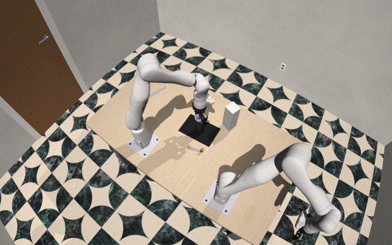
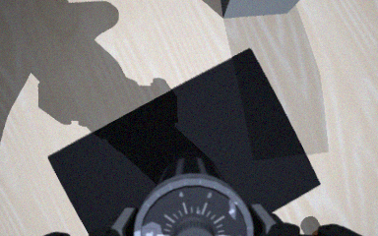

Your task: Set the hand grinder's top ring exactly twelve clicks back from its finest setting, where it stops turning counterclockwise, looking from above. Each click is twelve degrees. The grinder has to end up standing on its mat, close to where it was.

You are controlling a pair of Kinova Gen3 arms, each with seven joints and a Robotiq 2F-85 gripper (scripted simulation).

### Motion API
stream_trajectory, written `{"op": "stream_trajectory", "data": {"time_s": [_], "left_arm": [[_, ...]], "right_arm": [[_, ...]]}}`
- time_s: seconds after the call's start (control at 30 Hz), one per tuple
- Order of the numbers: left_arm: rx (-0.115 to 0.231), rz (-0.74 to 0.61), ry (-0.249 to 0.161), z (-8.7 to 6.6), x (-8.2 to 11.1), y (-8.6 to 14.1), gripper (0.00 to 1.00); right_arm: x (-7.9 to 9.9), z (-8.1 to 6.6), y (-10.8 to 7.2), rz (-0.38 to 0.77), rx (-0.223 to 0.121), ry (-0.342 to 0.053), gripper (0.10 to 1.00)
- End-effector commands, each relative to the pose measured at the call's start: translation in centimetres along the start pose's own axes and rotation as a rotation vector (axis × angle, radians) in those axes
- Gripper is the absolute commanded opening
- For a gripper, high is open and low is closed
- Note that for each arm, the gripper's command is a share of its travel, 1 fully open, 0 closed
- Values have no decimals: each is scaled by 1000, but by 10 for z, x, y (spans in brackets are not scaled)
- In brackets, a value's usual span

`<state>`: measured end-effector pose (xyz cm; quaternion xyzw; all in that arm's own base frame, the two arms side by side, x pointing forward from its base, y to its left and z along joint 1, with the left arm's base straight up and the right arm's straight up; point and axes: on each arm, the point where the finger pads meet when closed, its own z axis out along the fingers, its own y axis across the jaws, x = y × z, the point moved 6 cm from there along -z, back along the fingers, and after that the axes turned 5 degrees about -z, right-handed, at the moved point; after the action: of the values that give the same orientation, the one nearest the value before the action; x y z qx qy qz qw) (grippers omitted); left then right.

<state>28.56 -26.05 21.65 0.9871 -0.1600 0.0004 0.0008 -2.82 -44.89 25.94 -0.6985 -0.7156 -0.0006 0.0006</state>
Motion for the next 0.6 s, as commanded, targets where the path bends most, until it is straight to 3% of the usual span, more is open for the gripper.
{"op": "stream_trajectory", "data": {"time_s": [0.0,0.57], "left_arm": [[0,-9,1,0,0,0,661],[0,-166,1,0,0,0,661]], "right_arm": [[0,-1,0,0,0,-2,1000],[0,-1,0,0,0,-2,1000]]}}
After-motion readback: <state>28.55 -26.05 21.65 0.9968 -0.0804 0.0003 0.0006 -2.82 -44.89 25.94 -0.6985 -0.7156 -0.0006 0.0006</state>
